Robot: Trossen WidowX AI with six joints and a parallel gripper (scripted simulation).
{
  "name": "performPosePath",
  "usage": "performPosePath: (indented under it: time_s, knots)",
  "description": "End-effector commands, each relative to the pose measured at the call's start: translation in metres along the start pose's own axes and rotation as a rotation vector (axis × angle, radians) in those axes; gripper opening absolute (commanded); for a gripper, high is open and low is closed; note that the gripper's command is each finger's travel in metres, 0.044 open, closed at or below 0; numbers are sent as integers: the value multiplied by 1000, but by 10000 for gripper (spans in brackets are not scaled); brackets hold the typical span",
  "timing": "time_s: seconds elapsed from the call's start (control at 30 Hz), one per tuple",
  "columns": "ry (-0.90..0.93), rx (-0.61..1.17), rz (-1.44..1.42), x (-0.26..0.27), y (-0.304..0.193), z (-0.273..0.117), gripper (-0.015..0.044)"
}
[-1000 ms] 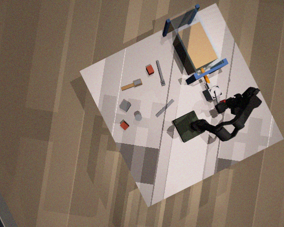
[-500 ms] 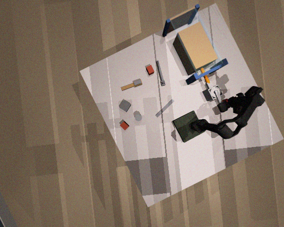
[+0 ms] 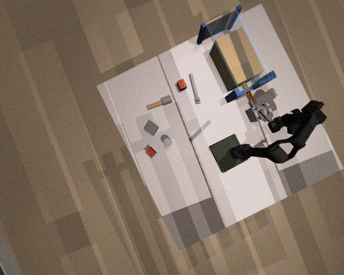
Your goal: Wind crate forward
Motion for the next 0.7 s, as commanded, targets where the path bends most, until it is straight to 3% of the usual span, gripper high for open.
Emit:
performPosePath:
  time_s: [0.0, 0.67]
  knots:
    - [22, 11, -7, 12, -7, -1, 0]
    - [24, 13, -7, 31, -23, -2, 0]
Point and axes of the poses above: the point midway between the two fingers, 35 mm back from their tips, its own z axis out along the fingers, its own x axis across the jaws, y = z × x, the point moved 6 cm from there along -z, back along the fingers, and after that the axes turned 8 degrees about z, right-handed, at the moved point
